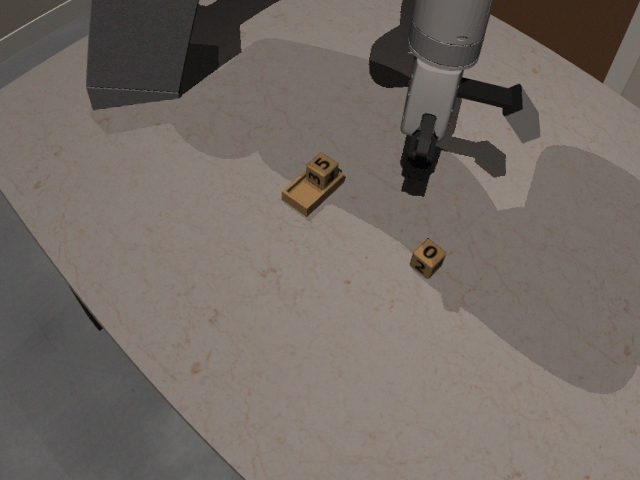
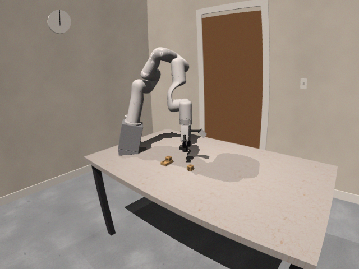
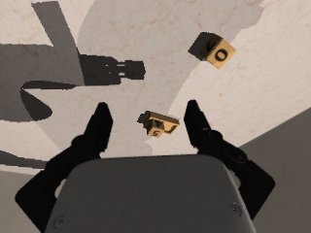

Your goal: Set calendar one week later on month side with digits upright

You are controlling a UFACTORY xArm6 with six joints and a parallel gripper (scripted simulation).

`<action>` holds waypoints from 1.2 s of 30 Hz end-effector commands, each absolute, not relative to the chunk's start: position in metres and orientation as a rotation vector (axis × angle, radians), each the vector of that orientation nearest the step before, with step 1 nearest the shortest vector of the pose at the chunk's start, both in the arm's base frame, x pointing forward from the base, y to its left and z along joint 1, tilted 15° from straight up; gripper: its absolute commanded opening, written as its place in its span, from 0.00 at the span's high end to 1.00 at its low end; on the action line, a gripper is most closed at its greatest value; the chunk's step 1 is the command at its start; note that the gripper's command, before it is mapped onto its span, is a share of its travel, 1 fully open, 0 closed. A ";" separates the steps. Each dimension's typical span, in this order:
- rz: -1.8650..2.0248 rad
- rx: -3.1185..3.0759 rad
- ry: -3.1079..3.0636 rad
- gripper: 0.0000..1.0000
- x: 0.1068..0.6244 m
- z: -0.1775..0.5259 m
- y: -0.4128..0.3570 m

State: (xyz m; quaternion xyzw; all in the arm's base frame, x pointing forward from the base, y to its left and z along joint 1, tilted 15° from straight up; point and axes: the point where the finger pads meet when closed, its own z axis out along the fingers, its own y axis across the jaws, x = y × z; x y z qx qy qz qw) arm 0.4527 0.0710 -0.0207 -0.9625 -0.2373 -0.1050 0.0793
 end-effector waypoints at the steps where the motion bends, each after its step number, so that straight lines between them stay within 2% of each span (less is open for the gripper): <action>1: -0.315 -2.888 -0.666 0.00 0.455 -0.019 0.070; 36: -0.135 -2.725 0.940 0.00 0.499 -0.017 0.037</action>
